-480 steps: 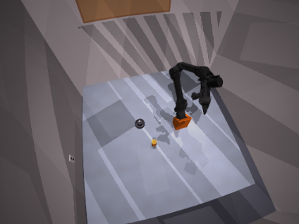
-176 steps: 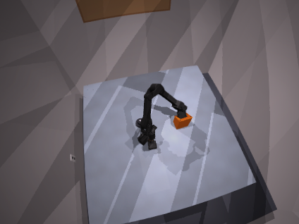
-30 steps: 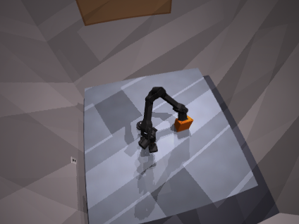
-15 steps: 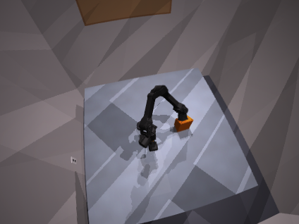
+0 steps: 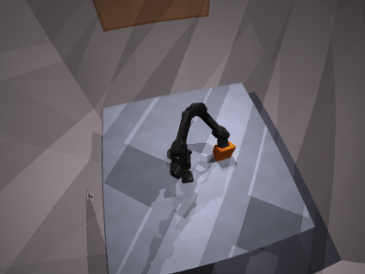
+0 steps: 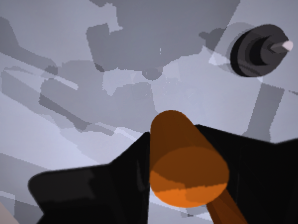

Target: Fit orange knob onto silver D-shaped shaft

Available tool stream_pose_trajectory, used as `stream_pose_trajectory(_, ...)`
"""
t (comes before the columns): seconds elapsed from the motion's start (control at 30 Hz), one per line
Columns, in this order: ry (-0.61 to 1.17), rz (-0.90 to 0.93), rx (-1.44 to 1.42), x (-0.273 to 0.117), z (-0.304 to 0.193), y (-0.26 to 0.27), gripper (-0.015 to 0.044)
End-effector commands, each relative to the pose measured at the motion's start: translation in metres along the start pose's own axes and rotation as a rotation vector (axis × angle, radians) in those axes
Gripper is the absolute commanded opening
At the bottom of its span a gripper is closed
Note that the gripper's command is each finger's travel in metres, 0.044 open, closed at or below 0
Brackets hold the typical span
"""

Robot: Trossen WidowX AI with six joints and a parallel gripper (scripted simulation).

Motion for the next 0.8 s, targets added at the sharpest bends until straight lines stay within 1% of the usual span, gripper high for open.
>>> stream_pose_trajectory(0.0, 0.002, 0.013, 0.006, -0.002, 0.003, -0.006, 0.0)
stream_pose_trajectory(0.77, -0.005, 0.037, 0.008, 0.015, 0.028, -0.069, 0.0)
Point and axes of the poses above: the point midway between the two fingers, 35 mm back from their tips, its own x axis out along the fingers, its own y axis across the jaws, z = x × y, the point moved 4 cm from there along -x, back along the fingers, and after that the axes turned 8 degrees about -x, right-handed, at the moved point
